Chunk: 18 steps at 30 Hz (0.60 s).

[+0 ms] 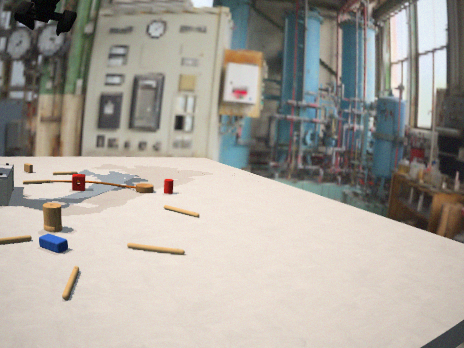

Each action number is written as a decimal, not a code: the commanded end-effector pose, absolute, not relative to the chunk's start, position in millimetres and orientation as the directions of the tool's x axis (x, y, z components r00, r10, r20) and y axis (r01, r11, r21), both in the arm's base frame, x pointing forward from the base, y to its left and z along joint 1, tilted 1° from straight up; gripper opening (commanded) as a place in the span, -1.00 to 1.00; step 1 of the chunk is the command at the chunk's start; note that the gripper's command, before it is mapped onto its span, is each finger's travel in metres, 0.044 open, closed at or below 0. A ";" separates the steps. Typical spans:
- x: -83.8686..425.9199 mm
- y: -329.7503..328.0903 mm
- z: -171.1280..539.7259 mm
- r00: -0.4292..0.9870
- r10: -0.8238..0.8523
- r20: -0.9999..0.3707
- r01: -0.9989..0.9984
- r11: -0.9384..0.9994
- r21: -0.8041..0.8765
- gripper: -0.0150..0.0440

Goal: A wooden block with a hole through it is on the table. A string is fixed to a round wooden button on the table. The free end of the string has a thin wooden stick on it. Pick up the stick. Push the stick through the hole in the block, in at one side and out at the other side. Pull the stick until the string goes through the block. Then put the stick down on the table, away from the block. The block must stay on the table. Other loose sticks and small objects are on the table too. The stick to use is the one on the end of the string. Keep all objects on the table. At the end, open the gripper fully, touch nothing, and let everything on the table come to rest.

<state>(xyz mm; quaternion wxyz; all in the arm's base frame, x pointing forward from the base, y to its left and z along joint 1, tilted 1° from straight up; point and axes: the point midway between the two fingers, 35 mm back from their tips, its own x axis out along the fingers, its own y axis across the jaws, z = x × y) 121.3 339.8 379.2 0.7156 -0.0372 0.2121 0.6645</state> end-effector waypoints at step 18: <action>275.2 222.3 153.4 0.252 0.409 -0.877 -0.967 0.075 -0.243 1.00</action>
